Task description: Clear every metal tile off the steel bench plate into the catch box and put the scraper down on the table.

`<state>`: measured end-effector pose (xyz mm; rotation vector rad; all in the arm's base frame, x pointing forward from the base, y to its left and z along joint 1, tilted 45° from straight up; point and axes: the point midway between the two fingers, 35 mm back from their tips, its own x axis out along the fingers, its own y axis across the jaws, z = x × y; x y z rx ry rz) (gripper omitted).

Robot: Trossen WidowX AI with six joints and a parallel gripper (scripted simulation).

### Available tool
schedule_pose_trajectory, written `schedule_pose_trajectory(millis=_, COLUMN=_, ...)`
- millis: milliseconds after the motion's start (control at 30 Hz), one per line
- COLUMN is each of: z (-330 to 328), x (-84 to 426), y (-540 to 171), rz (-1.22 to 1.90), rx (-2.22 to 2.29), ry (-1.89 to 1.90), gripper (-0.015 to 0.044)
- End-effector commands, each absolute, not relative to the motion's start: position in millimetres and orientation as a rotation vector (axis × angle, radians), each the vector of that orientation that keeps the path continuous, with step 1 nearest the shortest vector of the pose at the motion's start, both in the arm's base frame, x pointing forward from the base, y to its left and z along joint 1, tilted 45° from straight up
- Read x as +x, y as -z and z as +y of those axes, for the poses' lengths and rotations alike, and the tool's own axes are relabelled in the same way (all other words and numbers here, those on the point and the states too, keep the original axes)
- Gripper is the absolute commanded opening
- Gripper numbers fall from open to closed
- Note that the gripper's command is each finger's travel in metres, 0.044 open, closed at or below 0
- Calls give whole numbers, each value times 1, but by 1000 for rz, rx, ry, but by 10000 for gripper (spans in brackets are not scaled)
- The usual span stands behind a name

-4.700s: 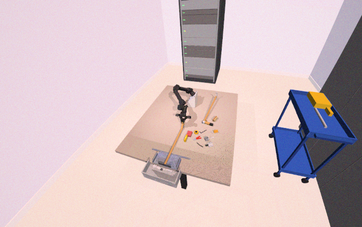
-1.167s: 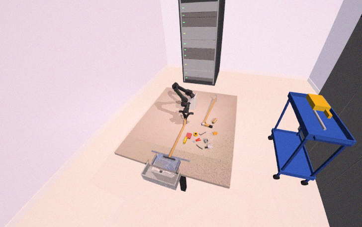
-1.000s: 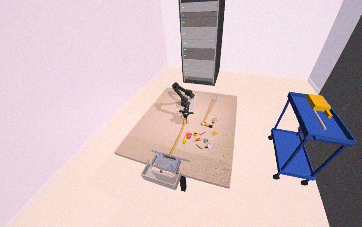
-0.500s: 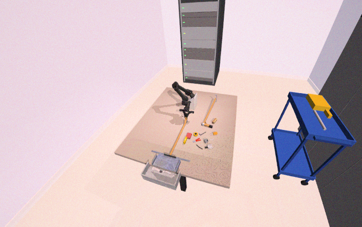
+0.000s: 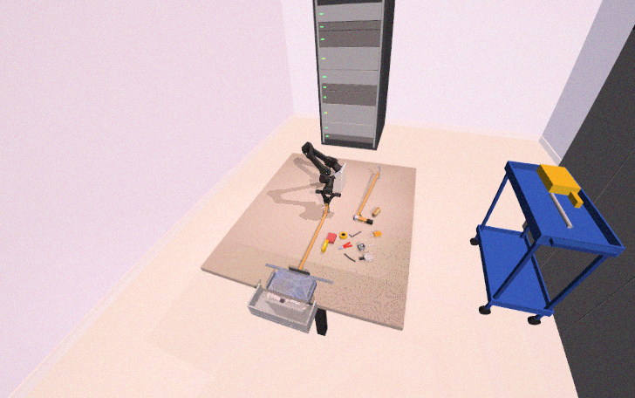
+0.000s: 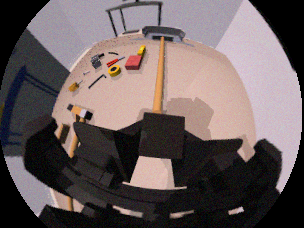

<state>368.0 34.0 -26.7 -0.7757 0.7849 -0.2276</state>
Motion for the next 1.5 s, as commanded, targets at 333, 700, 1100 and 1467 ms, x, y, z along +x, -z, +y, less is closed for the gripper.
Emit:
schedule_pose_trajectory(millis=333, z=33, x=351, y=23, rz=767, rx=-771, ry=224, gripper=0)
schedule_pose_trajectory(millis=700, z=29, x=337, y=23, rz=767, rx=-771, ry=223, gripper=0)
schedule_pose_trajectory(millis=1100, z=27, x=336, y=25, rz=777, rx=-774, ry=224, gripper=0)
schedule_pose_trajectory(millis=1467, z=26, x=335, y=26, rz=781, rx=-775, ry=225, gripper=0)
